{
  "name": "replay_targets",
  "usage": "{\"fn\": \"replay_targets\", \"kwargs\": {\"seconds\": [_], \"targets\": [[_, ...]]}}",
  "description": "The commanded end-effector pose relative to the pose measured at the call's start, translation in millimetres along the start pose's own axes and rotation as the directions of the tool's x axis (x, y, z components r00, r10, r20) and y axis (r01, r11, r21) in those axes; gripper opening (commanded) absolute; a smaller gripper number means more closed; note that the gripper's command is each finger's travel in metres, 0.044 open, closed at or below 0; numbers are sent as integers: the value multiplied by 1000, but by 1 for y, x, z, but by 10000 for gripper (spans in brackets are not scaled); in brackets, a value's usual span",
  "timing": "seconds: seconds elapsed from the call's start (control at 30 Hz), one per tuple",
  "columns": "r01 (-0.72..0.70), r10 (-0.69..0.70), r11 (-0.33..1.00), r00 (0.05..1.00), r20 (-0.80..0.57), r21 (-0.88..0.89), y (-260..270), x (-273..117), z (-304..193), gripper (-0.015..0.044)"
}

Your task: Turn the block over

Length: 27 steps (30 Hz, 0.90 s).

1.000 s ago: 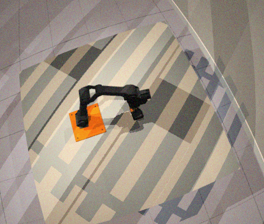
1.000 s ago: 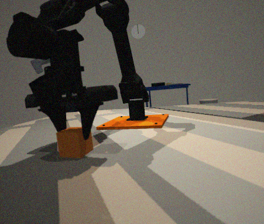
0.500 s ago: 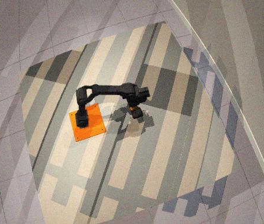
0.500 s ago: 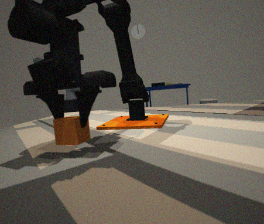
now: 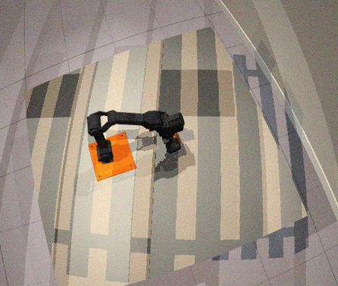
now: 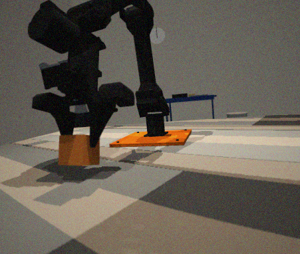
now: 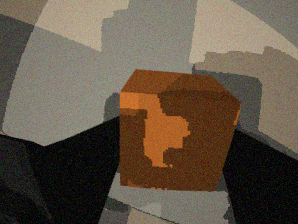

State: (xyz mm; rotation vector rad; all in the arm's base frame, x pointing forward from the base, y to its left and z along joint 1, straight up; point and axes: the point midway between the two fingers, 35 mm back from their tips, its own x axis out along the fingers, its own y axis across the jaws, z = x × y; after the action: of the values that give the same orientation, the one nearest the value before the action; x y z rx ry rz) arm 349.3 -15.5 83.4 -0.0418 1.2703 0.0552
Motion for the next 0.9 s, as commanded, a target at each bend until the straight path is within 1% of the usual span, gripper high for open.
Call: {"fn": "replay_targets", "kwargs": {"seconds": [0.0,0.37,0.53,0.67,0.87], "targets": [[-4,4,1000,998,63,-3,1,-2,0,0],[-3,5,1000,973,231,-10,1,-3,-5,0],[-3,5,1000,970,243,-10,1,-3,-5,0],[-4,6,1000,961,275,-6,1,2,-3,0],[-8,6,1000,930,369,3,-1,14,-1,0]]}}
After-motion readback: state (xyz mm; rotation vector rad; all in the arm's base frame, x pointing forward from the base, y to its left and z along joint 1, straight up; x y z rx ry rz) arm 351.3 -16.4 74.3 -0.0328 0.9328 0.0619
